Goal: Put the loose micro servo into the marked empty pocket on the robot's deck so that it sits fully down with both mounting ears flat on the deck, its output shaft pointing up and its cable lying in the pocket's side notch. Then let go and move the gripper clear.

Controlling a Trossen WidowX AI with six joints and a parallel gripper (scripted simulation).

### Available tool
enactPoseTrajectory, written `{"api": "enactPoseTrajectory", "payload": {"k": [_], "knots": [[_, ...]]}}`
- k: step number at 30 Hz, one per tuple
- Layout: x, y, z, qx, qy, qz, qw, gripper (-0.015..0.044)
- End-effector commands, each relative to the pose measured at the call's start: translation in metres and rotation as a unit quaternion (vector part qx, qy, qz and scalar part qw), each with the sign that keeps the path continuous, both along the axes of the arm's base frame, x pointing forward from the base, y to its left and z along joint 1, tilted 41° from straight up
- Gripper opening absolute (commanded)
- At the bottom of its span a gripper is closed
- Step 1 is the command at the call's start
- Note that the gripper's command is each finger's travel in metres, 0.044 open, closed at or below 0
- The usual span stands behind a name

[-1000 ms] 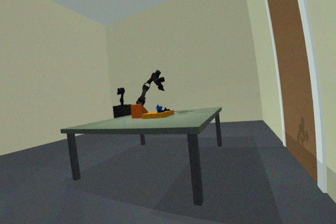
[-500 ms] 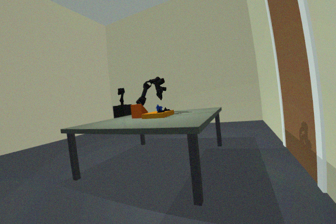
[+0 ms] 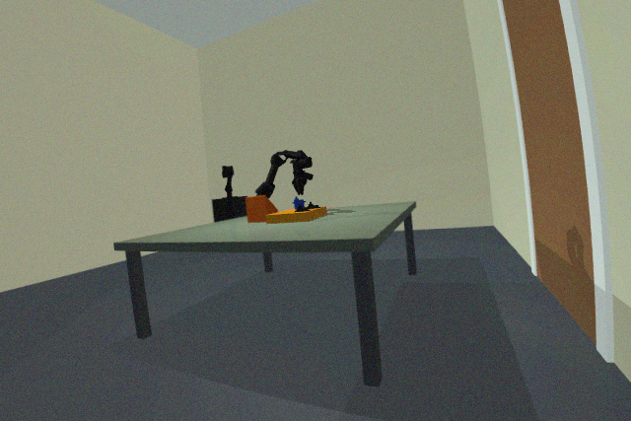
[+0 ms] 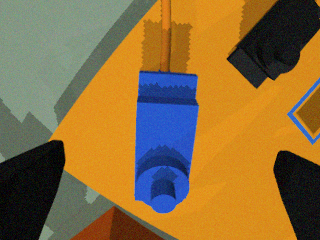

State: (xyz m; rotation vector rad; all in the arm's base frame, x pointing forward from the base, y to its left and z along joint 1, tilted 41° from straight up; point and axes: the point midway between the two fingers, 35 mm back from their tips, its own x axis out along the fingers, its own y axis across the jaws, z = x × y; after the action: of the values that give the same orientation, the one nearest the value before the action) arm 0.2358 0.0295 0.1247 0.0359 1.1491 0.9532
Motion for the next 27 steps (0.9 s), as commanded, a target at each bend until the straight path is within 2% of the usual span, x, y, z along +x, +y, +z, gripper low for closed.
{"api": "enactPoseTrajectory", "payload": {"k": [1,20,27], "knots": [[0.000,0.012,-0.012,0.002,0.003,0.003,1.000,0.0440],[0.001,0.026,-0.027,0.002,0.003,0.003,1.000,0.0440],[0.001,0.026,-0.027,0.002,0.003,0.003,1.000,0.0256]]}}
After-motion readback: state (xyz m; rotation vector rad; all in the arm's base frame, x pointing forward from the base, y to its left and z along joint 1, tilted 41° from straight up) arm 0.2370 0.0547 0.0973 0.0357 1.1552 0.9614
